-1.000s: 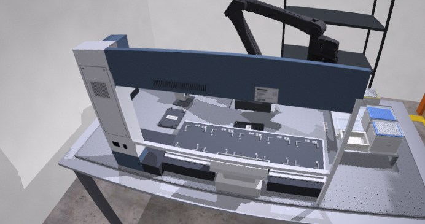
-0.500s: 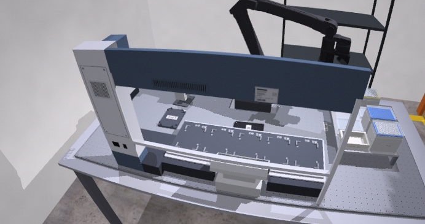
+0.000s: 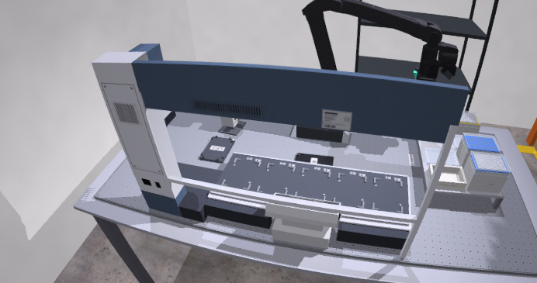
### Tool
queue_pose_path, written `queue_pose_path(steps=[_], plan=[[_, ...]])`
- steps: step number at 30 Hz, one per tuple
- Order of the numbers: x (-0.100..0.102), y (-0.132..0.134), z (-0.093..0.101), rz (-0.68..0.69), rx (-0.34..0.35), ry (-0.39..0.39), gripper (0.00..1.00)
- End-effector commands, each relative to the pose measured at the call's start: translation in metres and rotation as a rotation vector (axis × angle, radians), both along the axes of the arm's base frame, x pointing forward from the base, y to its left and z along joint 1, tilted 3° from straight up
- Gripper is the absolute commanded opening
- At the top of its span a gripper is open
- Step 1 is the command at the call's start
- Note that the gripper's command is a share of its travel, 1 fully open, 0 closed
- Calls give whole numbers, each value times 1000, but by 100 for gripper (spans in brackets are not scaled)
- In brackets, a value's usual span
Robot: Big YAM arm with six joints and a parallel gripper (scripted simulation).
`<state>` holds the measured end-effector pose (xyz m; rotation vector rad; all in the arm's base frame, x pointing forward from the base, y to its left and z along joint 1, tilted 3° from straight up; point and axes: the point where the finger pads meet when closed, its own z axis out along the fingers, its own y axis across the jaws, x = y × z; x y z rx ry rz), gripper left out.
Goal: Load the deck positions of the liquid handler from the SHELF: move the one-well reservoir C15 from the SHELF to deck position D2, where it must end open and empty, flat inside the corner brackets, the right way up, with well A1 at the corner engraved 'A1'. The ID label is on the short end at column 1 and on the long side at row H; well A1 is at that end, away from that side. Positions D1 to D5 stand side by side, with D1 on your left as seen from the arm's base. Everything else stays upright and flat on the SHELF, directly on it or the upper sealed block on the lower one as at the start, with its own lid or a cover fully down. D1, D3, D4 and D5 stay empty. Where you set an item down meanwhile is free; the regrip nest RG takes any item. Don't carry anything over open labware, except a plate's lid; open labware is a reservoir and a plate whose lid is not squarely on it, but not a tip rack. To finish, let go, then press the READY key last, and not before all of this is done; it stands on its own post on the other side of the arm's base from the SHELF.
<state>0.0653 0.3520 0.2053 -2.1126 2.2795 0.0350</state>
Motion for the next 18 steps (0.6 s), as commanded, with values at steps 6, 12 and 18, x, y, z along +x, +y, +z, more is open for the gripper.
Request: queue_pose_path(steps=[6, 12, 18], plan=[[-14, 51, 27, 11, 79, -13, 100], [-28, 77, 27, 11, 75, -10, 100], [-37, 92, 28, 11, 63, -8, 100]])
